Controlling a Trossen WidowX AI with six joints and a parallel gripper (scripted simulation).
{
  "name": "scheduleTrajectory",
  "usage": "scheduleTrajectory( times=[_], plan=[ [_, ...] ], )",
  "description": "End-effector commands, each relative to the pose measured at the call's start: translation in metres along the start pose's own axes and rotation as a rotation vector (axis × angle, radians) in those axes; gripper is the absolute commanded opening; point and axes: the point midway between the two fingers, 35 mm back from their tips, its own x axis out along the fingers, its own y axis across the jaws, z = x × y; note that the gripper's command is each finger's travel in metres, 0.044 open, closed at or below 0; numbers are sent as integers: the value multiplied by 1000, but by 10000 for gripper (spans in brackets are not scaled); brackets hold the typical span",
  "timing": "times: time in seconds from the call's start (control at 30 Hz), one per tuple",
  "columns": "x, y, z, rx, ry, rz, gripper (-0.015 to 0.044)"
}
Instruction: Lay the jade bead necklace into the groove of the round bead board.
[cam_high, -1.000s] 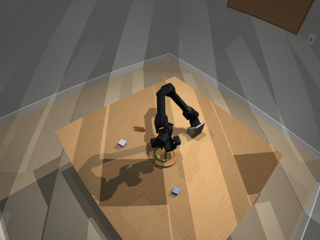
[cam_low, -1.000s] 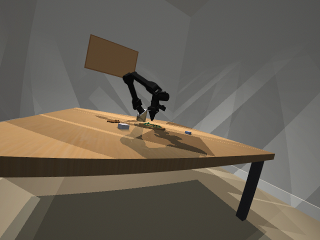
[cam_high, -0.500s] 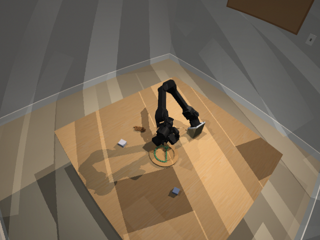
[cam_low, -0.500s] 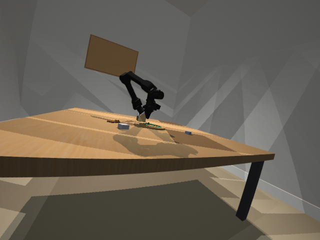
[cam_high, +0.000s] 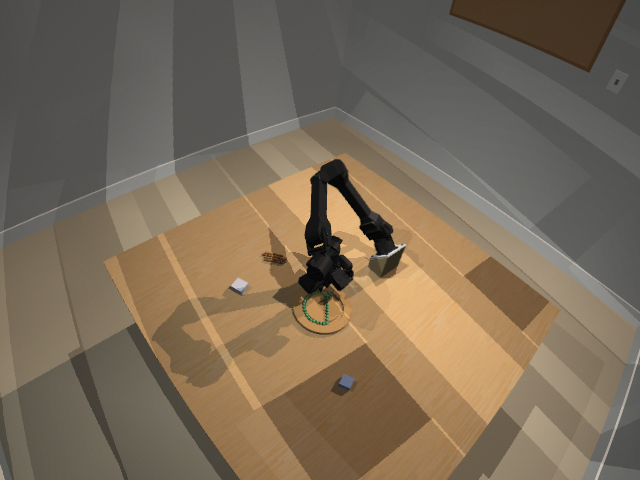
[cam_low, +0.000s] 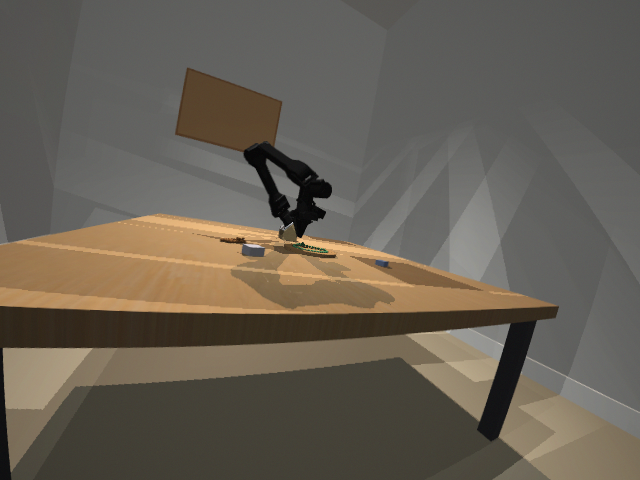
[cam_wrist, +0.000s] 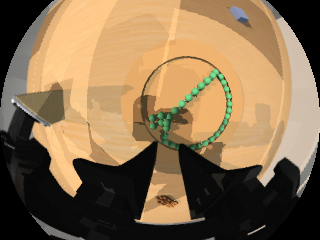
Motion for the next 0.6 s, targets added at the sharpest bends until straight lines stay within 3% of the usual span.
scheduleTrajectory(
  times=[0.0,0.57],
  plan=[
    [5,0,0,-5,2,1,120],
    [32,3,-1,-14,10,4,120]
  ],
)
